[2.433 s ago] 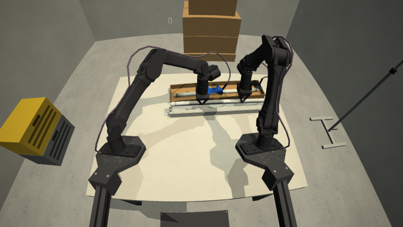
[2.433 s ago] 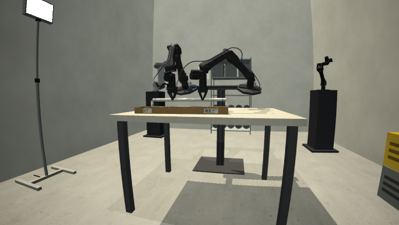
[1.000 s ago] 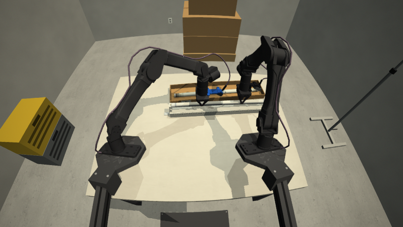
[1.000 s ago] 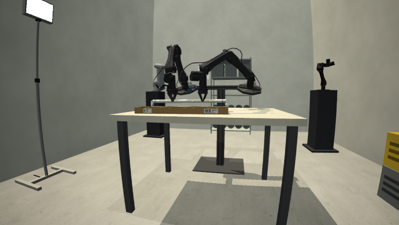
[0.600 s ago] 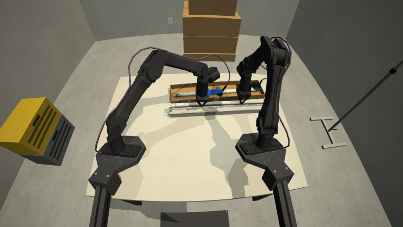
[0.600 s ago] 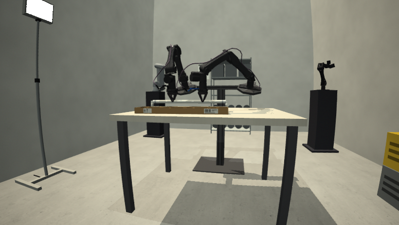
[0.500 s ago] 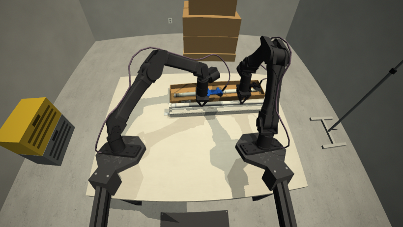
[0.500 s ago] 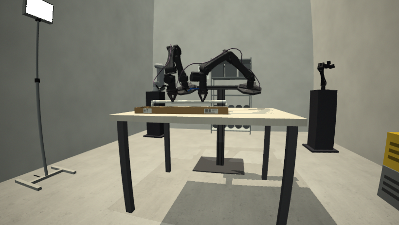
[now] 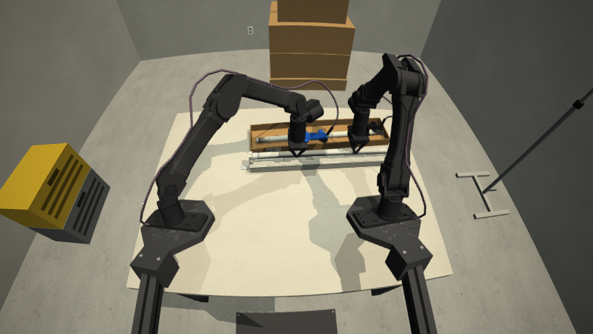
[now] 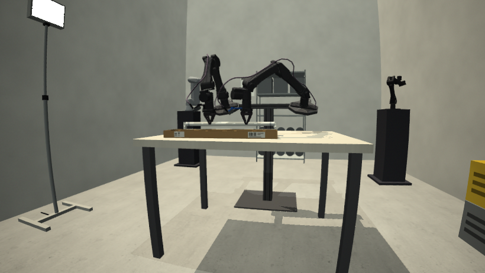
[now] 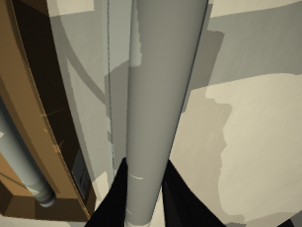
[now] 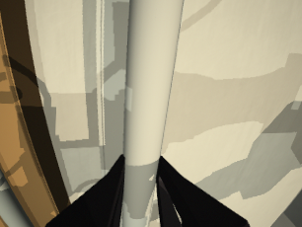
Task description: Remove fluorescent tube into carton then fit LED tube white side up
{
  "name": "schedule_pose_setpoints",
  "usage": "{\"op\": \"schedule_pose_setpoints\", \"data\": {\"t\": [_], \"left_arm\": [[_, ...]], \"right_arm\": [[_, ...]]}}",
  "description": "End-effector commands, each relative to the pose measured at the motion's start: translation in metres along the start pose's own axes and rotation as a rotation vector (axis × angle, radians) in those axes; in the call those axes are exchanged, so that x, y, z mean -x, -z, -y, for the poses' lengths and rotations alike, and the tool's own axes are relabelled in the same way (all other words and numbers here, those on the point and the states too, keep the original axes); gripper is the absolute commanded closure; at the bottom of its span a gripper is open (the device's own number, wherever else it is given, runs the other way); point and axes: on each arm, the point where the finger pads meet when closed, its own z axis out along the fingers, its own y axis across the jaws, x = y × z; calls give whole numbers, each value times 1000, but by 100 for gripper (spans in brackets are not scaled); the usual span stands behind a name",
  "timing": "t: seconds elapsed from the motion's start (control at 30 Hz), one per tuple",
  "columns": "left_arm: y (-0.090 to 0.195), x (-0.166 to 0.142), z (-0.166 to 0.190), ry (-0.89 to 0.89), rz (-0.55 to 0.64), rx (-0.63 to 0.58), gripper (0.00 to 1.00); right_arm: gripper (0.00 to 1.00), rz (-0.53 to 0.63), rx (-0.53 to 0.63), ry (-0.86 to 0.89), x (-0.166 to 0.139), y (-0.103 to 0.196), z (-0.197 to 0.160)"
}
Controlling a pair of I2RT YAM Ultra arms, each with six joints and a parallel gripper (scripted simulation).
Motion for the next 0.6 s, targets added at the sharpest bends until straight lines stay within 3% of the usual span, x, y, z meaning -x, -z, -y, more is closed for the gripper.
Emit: {"op": "schedule_pose_setpoints", "data": {"t": [0.0,0.2,0.27,0.37,0.5,0.53,0.57], "left_arm": [[4,13,1,-10,50,-4,89],[6,14,6,-22,49,-7,89],[-13,7,17,-34,15,-32,89],[17,23,-9,0,88,23,89],[17,22,-11,4,87,23,89],[17,22,-11,4,87,23,51],[17,22,-11,4,87,23,51]], "right_arm": [[89,-20,58,-5,-3,7,-18],[89,-19,69,-11,-2,11,-19],[89,-17,30,-11,-1,-3,-12],[89,-19,52,-6,-3,4,-14],[89,-20,61,-7,-4,8,-14],[89,-20,61,-7,-4,8,-14],[89,-20,61,-7,-4,8,-14]]}}
